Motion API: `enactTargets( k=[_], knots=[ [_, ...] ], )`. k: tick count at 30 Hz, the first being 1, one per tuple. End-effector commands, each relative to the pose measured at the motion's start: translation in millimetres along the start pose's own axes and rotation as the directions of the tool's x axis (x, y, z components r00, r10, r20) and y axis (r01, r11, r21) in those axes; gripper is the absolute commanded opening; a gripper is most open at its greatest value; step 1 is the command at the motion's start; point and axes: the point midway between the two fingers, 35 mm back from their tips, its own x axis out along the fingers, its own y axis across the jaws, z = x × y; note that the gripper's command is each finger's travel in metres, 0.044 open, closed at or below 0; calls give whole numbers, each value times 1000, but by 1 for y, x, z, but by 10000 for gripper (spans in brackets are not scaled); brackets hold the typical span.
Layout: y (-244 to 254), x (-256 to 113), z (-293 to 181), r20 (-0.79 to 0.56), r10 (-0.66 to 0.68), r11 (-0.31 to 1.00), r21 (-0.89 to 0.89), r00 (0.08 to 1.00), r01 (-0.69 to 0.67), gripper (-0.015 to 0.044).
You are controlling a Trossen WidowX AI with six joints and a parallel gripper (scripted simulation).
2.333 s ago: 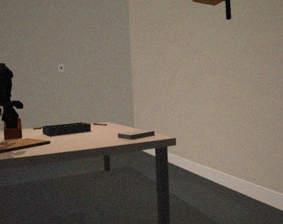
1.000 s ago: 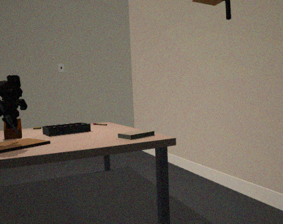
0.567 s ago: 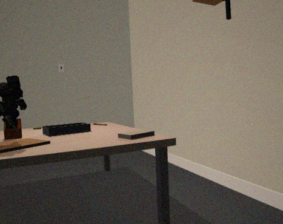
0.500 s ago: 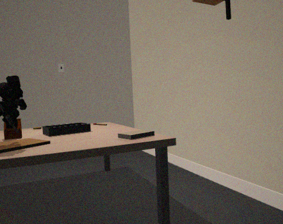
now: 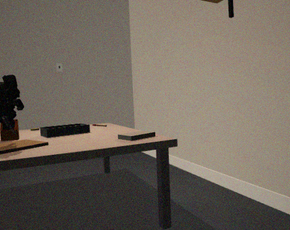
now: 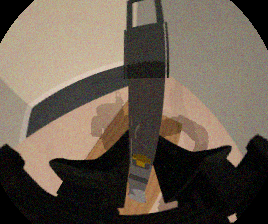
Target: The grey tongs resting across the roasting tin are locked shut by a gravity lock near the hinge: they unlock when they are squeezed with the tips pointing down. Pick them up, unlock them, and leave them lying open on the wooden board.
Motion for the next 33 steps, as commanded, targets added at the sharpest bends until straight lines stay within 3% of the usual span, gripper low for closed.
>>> enactTargets(
  k=[1, 17, 33],
  knots=[
    [-1, 0, 1, 2, -5, 1000, 0, 1000, 5, -150],
    [7, 7, 9, -18, 21, 998, -58, 1000, -22, -150],
    [20, 25, 22, -160, 51, 978, -190, 986, -81, -150]
  ],
)
